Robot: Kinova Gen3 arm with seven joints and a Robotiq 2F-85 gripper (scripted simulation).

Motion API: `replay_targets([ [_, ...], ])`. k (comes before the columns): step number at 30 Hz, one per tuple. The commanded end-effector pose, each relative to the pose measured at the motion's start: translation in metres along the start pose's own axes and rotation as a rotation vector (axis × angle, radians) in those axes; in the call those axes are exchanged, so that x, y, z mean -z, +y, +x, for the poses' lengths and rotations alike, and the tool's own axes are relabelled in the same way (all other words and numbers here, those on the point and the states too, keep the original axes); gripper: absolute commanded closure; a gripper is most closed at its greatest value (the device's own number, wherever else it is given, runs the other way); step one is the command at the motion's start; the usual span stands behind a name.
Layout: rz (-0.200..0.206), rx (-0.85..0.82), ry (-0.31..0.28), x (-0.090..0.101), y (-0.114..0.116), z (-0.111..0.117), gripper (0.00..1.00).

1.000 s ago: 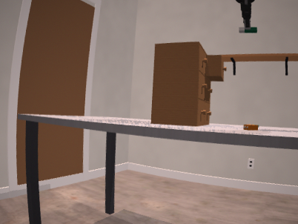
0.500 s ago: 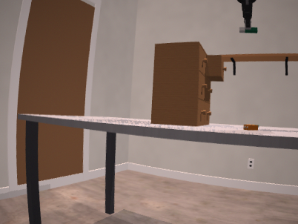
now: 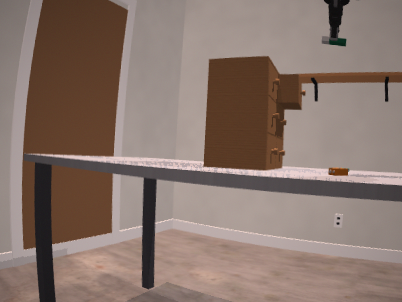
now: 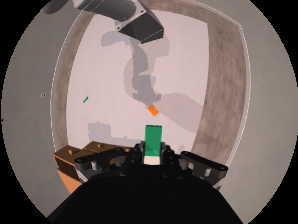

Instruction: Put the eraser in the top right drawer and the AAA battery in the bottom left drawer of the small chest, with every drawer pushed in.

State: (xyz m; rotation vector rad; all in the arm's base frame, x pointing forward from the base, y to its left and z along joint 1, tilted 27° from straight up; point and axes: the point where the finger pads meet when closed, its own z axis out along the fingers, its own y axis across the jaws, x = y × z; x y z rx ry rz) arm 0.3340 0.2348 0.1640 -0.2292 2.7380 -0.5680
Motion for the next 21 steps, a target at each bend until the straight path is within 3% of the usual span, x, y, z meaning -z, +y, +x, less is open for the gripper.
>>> replay_targets([
  [1,-0.002,0.0,-0.029,0.0011,0.0025,0.0027,0.81],
  [21,0.0,-0.001,-0.242,-0.0002,0.002,0.005,0.81],
])
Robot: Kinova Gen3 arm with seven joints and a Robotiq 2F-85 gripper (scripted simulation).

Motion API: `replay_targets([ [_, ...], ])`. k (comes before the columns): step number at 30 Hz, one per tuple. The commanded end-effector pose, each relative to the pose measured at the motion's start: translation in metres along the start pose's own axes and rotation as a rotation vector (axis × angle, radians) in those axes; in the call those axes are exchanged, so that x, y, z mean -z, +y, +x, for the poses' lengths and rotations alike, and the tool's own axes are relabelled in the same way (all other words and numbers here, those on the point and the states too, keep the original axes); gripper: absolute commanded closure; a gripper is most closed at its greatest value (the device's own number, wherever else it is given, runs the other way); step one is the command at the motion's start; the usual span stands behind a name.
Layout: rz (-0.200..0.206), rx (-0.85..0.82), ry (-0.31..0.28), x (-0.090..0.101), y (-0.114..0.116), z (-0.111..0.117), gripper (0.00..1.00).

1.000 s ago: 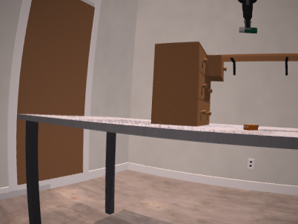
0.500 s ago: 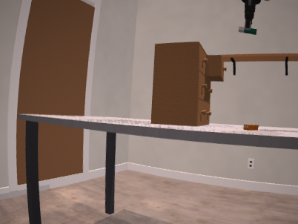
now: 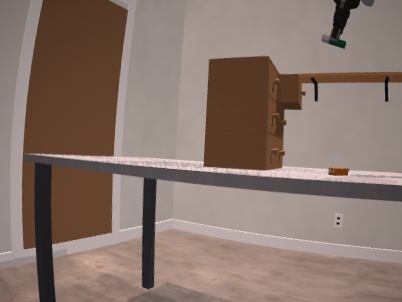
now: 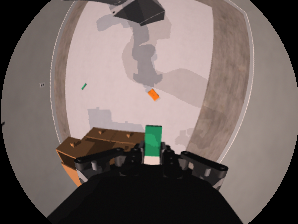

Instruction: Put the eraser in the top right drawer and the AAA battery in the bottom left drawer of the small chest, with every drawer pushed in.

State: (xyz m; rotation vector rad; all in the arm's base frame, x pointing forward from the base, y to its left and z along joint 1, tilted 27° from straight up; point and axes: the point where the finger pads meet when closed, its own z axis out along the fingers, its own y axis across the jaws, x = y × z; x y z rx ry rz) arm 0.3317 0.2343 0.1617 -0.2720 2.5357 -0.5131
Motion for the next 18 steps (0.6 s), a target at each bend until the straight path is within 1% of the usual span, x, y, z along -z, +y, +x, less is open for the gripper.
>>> replay_targets([
  [1,0.0,-0.001,-0.047,0.0016,0.0012,0.0019,0.81],
  [13,0.001,-0.001,-0.21,0.001,0.0009,0.0035,0.81],
  [15,0.001,-0.001,-0.21,0.001,0.0009,0.0035,0.81],
  [18,0.002,-0.001,-0.247,0.0008,0.0007,0.0042,0.81],
])
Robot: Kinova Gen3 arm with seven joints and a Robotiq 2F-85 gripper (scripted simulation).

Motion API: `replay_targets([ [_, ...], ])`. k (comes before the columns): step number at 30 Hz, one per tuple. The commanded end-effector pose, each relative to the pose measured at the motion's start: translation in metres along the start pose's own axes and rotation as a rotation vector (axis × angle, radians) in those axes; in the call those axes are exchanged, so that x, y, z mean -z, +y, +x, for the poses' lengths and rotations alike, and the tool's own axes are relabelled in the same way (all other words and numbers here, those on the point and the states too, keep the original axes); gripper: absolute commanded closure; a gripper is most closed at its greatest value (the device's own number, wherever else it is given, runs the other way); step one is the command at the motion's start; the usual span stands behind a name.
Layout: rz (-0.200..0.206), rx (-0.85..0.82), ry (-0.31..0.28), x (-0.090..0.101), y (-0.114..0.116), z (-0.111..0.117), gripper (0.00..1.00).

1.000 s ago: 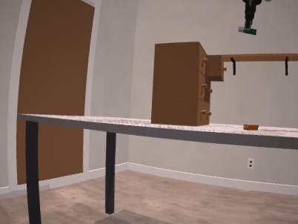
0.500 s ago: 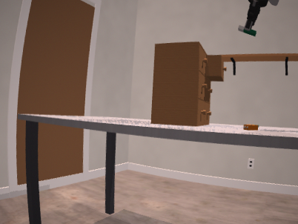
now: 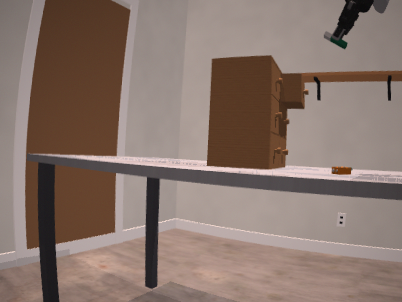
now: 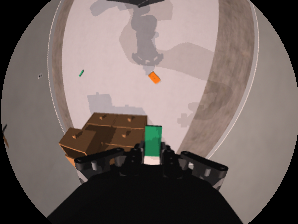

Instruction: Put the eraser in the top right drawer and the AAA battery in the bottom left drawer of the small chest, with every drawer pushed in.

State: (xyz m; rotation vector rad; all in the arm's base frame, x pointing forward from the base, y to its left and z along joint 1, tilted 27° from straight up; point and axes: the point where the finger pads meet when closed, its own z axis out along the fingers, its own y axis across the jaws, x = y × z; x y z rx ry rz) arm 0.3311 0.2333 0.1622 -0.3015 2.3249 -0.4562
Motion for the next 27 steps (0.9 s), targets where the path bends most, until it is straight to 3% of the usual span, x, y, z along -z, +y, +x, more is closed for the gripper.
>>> replay_targets([
  [1,0.0,0.006,-0.041,0.0011,0.0017,0.0036,0.81],
  [12,0.001,0.005,-0.17,0.0016,0.0012,0.001,0.81],
  [15,0.001,0.005,-0.167,0.001,0.001,0.005,0.81],
  [27,0.001,0.011,-0.26,0.0012,0.0022,0.0044,0.81],
])
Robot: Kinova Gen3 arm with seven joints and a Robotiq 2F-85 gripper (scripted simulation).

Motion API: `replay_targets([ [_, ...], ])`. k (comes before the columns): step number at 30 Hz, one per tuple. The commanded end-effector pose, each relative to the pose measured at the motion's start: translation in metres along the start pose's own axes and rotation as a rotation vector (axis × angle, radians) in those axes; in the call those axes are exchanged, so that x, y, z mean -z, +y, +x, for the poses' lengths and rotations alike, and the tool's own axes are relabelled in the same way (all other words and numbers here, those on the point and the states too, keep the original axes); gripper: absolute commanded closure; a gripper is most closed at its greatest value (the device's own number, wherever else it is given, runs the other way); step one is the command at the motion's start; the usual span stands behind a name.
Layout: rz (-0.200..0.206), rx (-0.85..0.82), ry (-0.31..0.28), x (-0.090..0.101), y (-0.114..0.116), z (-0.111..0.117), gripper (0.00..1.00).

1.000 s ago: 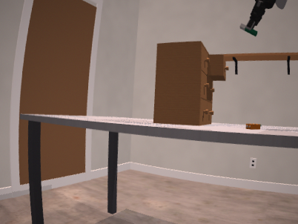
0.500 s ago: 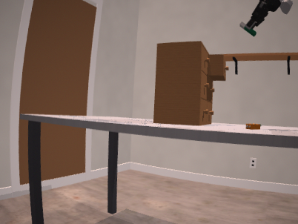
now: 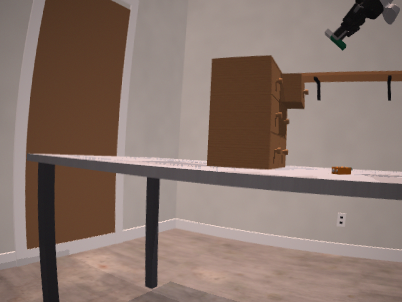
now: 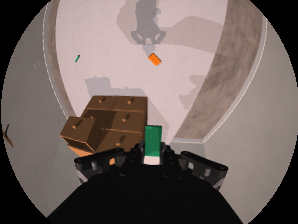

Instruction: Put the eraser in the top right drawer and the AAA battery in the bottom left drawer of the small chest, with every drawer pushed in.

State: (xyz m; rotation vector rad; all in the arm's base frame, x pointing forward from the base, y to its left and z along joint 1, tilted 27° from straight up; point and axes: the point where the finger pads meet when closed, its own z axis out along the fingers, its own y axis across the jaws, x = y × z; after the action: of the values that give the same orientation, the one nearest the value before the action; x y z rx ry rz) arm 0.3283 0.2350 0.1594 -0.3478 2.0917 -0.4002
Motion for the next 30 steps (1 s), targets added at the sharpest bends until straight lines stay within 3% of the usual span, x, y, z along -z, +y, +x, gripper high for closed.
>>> replay_targets([
  [1,0.002,0.002,-0.026,0.001,-0.0007,0.0011,0.81],
  [30,0.002,-0.003,-0.081,0.0008,-0.0017,0.0017,0.81],
])
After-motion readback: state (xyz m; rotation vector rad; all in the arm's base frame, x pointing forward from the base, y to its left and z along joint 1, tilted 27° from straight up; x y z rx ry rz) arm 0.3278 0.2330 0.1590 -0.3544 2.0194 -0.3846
